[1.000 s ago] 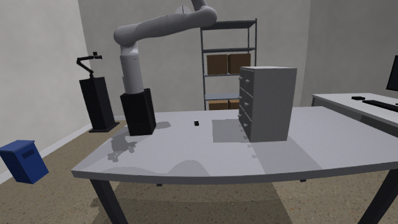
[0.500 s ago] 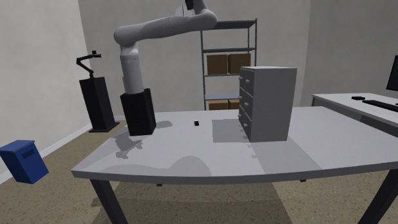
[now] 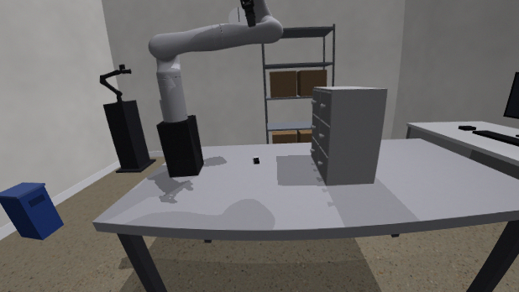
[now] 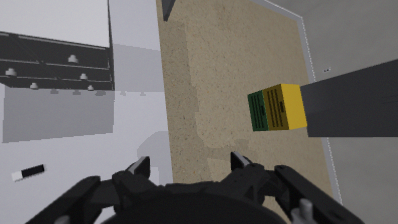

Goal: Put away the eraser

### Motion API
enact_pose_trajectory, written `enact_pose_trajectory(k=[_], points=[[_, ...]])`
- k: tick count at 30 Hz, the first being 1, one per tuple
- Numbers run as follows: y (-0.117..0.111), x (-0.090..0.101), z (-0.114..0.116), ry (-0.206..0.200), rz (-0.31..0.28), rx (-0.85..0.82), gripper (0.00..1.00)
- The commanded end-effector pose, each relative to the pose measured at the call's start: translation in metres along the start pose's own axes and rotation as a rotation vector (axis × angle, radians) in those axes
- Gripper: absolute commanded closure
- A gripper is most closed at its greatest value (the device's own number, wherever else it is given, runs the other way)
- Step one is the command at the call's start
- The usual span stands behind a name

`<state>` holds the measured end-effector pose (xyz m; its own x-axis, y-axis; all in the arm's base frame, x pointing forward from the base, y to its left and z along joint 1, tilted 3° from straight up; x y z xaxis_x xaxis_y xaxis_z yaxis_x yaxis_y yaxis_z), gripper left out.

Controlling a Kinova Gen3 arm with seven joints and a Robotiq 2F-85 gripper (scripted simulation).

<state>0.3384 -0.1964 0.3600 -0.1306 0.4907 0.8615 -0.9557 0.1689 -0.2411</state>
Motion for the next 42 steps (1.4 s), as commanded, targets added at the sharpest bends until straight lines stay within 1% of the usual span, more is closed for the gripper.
enact_pose_trajectory(k=[1,6,7,14,15,23,24,32,33,41,42], points=[[0.000,-0.002,-0.005,-0.005,-0.003,0.008,0.00],[0.000,-0.002,-0.005,-0.005,-0.003,0.008,0.00],[0.002,-0.010,-0.022,-0.051,-0.020,0.012,0.00],[0.002,-0.010,-0.022,-0.051,-0.020,0.012,0.00],[0.005,-0.017,-0.037,-0.094,-0.037,0.017,0.00],[0.005,-0.017,-0.037,-0.094,-0.037,0.017,0.00],[0.008,-0.023,-0.052,-0.134,-0.055,0.021,0.00],[0.008,-0.023,-0.052,-0.134,-0.055,0.021,0.00],[0.012,-0.028,-0.066,-0.171,-0.072,0.024,0.00],[0.012,-0.028,-0.066,-0.171,-0.072,0.024,0.00],[0.015,-0.033,-0.079,-0.204,-0.089,0.027,0.00]])
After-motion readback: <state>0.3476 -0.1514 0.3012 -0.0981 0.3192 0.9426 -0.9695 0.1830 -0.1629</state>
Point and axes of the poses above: the point where the finger pads meet when closed, its own x axis back along the fingers, its own z axis across the jaws, y = z × x, the point moved 5 cm from there along x, back along the fingers, and after that the axes turned 9 degrees about -x, right-handed, at the moved point
